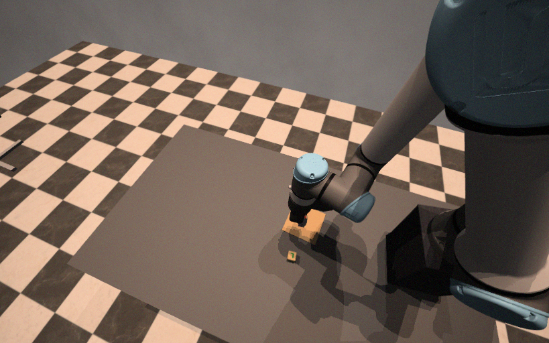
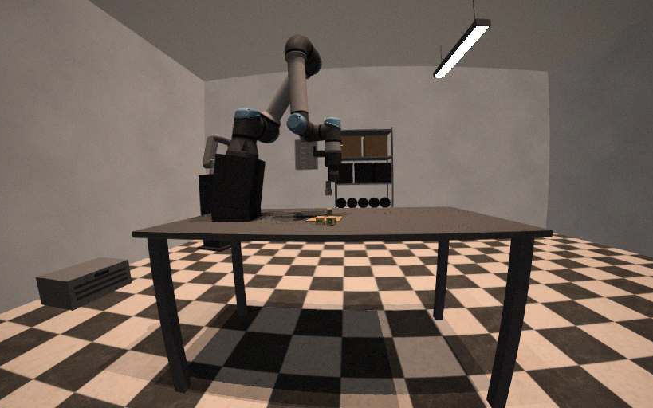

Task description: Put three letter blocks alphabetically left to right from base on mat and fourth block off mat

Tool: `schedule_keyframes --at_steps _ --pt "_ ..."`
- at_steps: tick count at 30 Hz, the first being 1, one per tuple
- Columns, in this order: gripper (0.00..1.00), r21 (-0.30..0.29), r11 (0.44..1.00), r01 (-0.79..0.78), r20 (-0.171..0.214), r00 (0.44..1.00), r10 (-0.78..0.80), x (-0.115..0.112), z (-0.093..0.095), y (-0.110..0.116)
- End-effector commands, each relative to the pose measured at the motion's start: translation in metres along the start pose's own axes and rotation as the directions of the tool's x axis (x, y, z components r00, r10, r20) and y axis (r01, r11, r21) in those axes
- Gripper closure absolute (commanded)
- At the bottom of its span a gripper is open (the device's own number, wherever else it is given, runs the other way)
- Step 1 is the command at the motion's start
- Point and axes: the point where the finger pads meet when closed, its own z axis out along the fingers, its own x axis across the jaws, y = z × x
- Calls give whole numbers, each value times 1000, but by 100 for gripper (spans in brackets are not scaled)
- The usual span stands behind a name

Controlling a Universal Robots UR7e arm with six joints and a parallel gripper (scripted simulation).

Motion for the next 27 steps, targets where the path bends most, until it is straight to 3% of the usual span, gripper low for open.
schedule_keyframes --at_steps 1,27 --pt "43 -3 994 -111 0 994 111 5 -2 -6" --pt "43 -3 985 -170 0 985 170 7 -2 -9"
